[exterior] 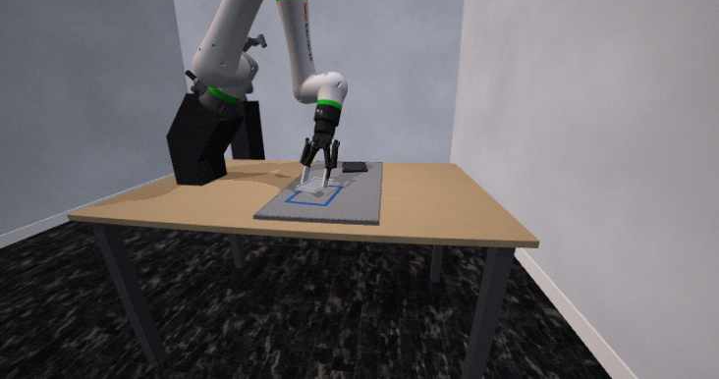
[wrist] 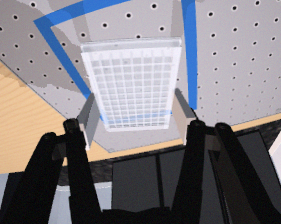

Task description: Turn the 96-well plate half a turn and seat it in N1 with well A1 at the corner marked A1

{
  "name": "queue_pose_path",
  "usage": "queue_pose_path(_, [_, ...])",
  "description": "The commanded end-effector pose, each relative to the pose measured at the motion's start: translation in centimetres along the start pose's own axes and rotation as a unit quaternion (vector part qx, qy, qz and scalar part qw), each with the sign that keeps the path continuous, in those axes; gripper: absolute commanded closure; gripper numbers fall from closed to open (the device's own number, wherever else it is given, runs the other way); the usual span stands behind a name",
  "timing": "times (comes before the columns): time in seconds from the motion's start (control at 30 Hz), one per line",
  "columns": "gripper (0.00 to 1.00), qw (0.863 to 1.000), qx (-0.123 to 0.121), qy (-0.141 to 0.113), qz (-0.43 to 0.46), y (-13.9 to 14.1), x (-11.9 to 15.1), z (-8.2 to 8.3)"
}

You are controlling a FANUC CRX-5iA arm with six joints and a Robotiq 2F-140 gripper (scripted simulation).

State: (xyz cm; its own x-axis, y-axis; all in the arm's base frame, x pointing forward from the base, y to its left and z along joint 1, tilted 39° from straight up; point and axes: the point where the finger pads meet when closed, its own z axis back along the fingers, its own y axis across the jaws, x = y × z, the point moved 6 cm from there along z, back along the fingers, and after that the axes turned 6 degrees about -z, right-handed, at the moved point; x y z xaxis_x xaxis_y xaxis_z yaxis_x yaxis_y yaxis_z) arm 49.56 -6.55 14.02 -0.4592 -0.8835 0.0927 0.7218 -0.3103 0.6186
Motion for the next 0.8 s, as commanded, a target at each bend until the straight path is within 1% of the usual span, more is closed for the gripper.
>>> queue_pose_path(0.0, [1.0,1.0,0.0,0.0,0.0,0.0,0.0,-0.1])
queue_pose_path(0.77, [1.0,1.0,0.0,0.0,0.0,-0.1,-0.6,-1.3])
